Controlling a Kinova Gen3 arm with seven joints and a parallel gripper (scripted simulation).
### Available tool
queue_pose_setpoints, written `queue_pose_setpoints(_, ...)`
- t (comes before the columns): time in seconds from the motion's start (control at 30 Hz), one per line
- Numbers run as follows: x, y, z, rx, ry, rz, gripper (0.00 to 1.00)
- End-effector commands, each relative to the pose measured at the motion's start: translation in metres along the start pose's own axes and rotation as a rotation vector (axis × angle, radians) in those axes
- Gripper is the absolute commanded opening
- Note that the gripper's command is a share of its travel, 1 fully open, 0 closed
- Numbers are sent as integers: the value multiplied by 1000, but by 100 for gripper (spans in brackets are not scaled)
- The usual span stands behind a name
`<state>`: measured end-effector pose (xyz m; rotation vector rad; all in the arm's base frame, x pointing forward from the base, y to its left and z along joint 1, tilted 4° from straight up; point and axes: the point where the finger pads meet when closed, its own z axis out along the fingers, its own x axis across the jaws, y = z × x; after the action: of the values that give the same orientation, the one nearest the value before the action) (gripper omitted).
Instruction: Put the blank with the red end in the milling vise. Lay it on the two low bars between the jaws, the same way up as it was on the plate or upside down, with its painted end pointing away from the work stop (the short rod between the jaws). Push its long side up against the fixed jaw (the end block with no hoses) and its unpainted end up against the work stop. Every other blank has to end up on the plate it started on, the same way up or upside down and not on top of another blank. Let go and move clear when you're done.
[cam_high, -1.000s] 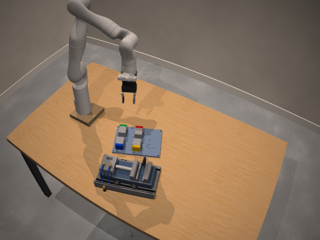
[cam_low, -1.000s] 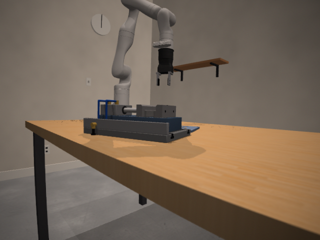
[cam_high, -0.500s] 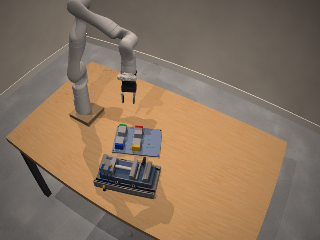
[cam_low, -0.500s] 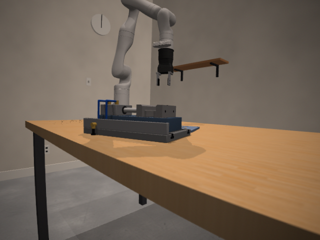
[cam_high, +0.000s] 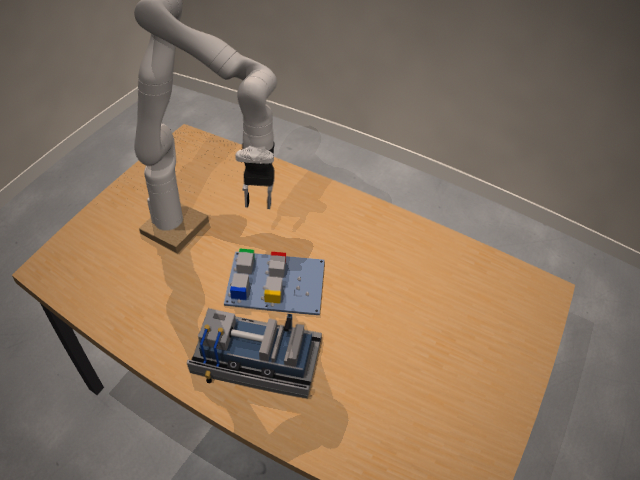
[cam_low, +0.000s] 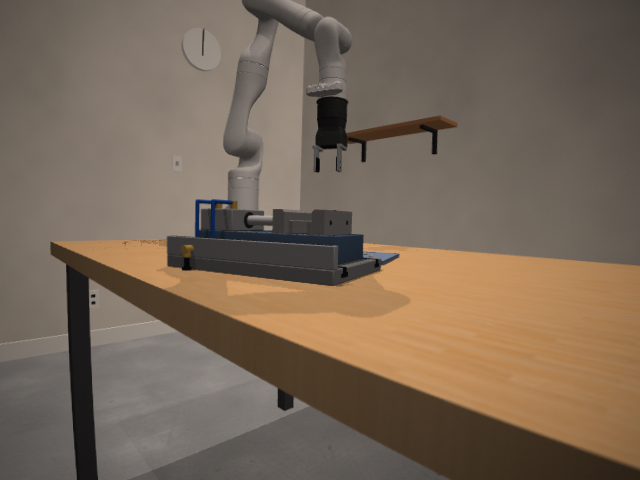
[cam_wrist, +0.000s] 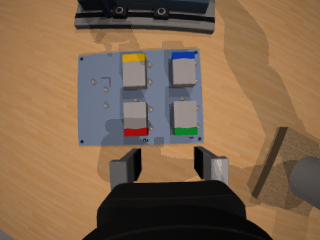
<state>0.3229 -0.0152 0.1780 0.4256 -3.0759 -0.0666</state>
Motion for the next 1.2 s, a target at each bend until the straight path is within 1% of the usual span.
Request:
queue_pose_setpoints(0.0, 2, 0, 9, -1, 6, 1, 100)
queue_pose_setpoints(0.4, 1, -3, 57, -1, 6, 1, 100)
queue_pose_setpoints(0.47, 1, -3, 57, -1, 6, 1, 100)
queue_pose_setpoints(0.5, -2, -3, 53, 2, -9, -1, 100)
queue_pose_setpoints(0.97, 2, -4, 78, -1, 6, 1, 100)
queue_pose_setpoints(1.17, 1, -4, 73, 0, 0, 0, 100)
